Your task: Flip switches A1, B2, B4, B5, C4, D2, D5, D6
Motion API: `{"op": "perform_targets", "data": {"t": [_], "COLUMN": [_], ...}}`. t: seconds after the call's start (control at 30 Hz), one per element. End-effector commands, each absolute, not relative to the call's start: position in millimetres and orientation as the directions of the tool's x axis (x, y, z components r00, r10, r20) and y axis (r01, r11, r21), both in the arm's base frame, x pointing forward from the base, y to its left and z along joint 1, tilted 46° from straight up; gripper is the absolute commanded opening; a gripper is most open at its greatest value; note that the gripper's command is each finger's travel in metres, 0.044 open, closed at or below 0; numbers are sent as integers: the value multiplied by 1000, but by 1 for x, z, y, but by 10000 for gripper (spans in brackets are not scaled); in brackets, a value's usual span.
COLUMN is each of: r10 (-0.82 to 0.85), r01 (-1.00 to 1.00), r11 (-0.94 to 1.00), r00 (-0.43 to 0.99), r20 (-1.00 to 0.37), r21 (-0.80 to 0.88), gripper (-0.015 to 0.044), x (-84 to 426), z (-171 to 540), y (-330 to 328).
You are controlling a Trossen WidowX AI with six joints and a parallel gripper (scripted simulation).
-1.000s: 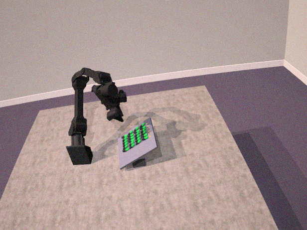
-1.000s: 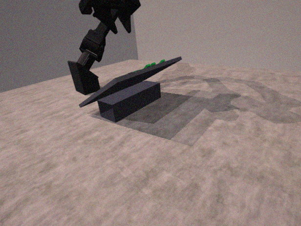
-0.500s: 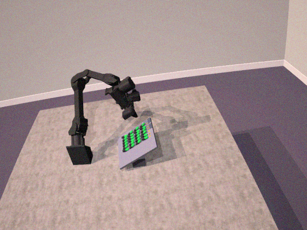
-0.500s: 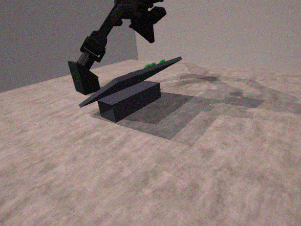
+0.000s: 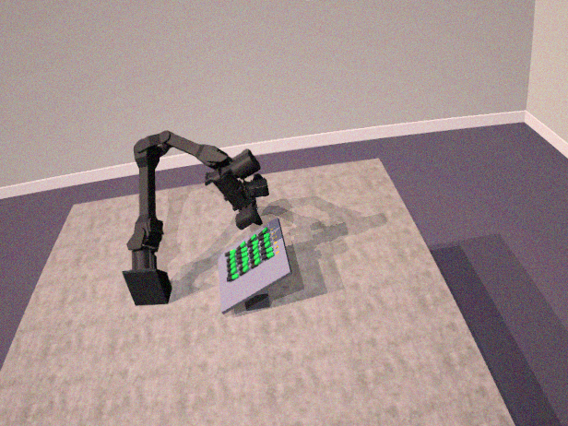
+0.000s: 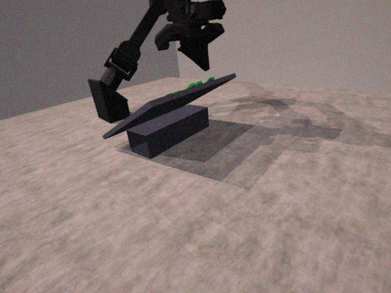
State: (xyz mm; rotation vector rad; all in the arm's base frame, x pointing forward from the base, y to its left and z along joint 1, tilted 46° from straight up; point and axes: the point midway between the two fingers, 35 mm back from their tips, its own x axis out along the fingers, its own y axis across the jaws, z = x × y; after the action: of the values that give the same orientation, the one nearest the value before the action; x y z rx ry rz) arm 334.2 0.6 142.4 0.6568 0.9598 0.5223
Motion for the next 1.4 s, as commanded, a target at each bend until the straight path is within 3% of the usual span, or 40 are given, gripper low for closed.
{"op": "perform_targets", "data": {"t": [0.0, 1.37], "r10": [665, 665], "r01": [-106, -106], "r11": [693, 693], "r00": [477, 477], "r20": [-575, -575], "r21": [713, 713], "gripper": [0, 0], "x": [336, 343], "z": [137, 129], "y": [3, 13]}}
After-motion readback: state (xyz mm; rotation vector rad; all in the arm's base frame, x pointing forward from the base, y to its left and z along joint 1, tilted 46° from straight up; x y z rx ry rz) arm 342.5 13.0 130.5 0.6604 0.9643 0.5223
